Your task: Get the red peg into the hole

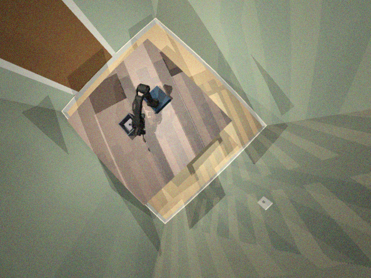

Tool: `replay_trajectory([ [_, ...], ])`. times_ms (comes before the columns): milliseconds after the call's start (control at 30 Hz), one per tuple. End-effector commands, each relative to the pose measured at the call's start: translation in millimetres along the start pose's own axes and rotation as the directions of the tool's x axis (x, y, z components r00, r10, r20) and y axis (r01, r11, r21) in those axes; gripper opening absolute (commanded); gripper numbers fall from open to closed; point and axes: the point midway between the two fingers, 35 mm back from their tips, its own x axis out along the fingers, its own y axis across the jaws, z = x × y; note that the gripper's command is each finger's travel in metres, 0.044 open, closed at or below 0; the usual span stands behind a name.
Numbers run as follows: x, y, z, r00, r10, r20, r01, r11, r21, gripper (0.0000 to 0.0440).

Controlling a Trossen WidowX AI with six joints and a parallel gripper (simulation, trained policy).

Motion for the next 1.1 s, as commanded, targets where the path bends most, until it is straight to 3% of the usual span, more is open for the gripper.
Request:
replay_trajectory([
  [0,-7.2,1.9,15.1,1.0,0.004,0.021,-0.004,1.0,-0.007,0.0],
  [467,-10.1,-0.5,71.9,0.999,0.002,0.033,-0.004,0.999,0.037,0.0],
  [1067,19.3,-10.8,134.5,1.0,0.011,0.019,-0.014,0.99,0.142,0.0001],
])
